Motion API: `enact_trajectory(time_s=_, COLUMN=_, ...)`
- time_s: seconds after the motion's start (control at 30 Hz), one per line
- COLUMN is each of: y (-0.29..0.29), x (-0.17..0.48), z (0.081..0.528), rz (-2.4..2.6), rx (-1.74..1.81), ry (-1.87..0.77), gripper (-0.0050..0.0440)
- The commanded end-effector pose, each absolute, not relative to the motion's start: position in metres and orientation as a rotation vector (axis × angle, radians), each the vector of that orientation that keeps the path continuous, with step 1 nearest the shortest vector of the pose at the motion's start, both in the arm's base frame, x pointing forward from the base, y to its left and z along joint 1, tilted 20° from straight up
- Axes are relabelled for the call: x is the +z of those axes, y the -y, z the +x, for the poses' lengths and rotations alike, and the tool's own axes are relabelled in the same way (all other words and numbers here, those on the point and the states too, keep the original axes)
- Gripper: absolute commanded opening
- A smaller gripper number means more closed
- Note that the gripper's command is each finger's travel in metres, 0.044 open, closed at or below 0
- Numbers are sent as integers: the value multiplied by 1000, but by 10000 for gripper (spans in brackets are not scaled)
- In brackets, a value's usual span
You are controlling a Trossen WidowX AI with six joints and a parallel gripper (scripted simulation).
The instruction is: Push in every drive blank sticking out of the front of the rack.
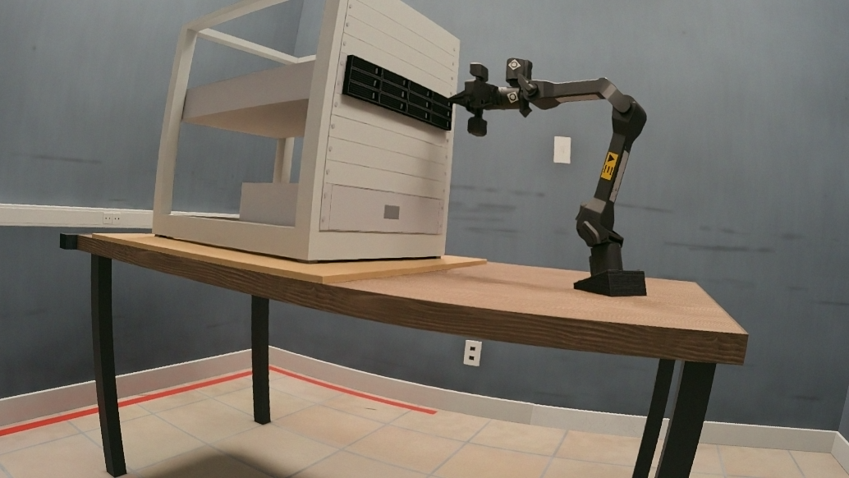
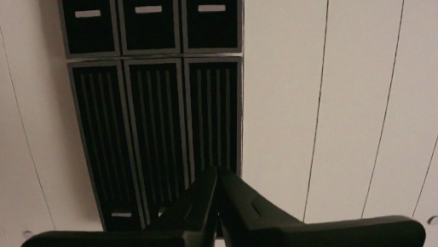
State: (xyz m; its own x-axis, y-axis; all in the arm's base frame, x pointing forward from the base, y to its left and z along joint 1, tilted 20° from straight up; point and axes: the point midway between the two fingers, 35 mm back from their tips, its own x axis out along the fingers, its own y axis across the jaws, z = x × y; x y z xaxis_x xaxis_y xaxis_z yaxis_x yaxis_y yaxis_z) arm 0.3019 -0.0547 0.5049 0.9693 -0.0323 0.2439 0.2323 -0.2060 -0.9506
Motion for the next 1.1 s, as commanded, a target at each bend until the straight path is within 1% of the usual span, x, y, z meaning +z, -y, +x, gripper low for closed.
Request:
enact_trajectory(time_s=0.0, y=53, x=516, z=297, rz=-1771, rx=-267, ry=167, gripper=-50)
enact_trajectory(time_s=1.07, y=53, x=517, z=300, rz=-1771, rx=-267, ry=167, gripper=-50)
